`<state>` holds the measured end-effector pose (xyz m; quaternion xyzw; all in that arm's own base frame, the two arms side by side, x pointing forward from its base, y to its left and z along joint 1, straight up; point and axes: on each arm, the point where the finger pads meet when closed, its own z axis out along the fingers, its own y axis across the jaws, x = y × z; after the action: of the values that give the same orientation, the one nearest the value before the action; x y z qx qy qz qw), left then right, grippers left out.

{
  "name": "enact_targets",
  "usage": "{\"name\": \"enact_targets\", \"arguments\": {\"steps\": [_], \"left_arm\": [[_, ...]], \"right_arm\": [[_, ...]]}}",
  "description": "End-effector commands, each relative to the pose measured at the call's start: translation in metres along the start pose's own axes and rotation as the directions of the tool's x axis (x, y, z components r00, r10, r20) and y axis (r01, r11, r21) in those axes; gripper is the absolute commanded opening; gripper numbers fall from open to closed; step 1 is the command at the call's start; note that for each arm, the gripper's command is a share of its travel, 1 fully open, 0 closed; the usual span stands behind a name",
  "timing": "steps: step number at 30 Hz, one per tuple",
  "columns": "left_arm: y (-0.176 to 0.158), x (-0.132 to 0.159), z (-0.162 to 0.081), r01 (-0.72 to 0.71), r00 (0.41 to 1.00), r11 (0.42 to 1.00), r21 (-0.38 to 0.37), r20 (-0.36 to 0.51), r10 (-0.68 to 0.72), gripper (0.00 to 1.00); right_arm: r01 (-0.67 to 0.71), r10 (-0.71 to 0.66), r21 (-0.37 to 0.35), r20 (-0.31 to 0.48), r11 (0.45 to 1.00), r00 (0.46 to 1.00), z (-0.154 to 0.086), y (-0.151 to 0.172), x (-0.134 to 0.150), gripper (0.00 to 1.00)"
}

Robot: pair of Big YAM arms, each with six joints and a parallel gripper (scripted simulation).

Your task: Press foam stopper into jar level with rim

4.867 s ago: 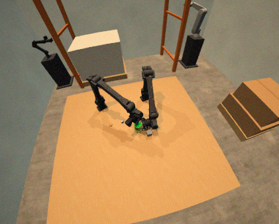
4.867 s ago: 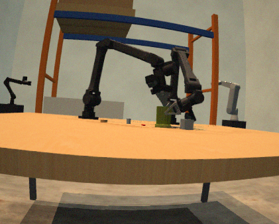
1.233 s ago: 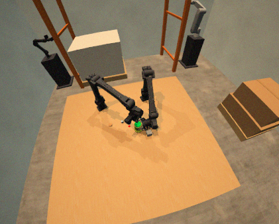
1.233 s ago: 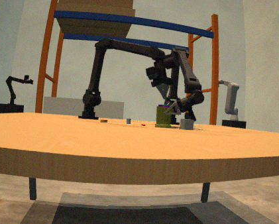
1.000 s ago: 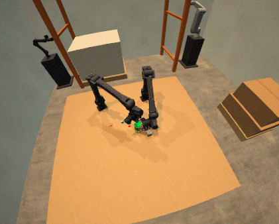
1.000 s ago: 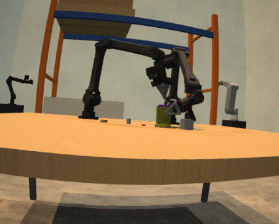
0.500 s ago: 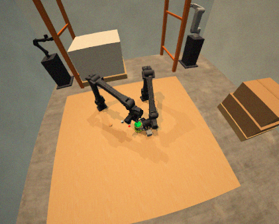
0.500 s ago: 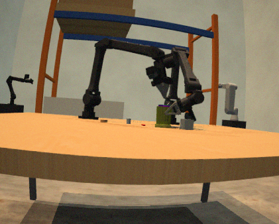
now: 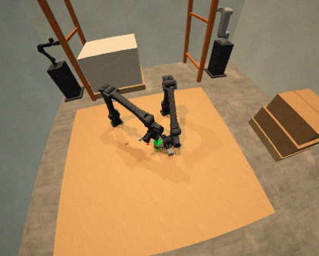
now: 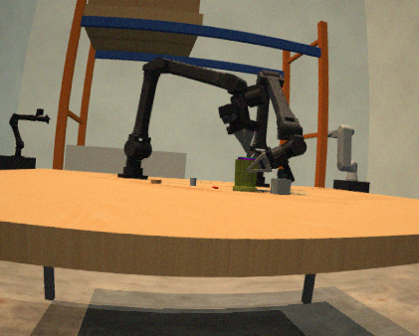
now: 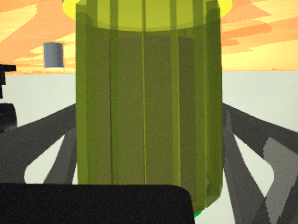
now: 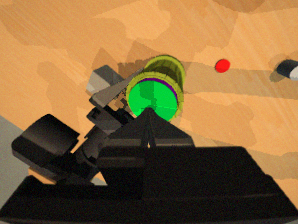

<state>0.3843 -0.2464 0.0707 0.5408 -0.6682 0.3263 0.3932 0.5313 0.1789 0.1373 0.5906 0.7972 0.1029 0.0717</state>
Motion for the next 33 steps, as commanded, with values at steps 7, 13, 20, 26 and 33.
{"name": "enact_targets", "arguments": {"steps": [7, 13, 20, 26, 33], "left_arm": [[-0.014, 0.003, 0.007, -0.001, 1.0, 1.0, 0.001, 0.007, 0.001, 0.64], [-0.014, 0.003, 0.007, -0.001, 1.0, 1.0, 0.001, 0.007, 0.001, 0.64], [-0.014, 0.003, 0.007, -0.001, 1.0, 1.0, 0.001, 0.007, 0.001, 0.64], [-0.014, 0.003, 0.007, -0.001, 1.0, 1.0, 0.001, 0.007, 0.001, 0.64], [-0.014, 0.003, 0.007, -0.001, 1.0, 1.0, 0.001, 0.007, 0.001, 0.64]], "right_arm": [[0.023, -0.023, 0.003, -0.004, 1.0, 1.0, 0.023, -0.001, 0.006, 0.0], [0.023, -0.023, 0.015, -0.003, 1.0, 1.0, 0.024, -0.005, 0.006, 0.0], [0.023, -0.023, 0.007, -0.003, 1.0, 1.0, 0.027, -0.003, 0.006, 0.0], [0.023, -0.023, -0.015, -0.004, 1.0, 1.0, 0.023, 0.006, 0.007, 0.0], [0.023, -0.023, 0.006, -0.003, 1.0, 1.0, 0.032, -0.004, 0.006, 0.0]]}}
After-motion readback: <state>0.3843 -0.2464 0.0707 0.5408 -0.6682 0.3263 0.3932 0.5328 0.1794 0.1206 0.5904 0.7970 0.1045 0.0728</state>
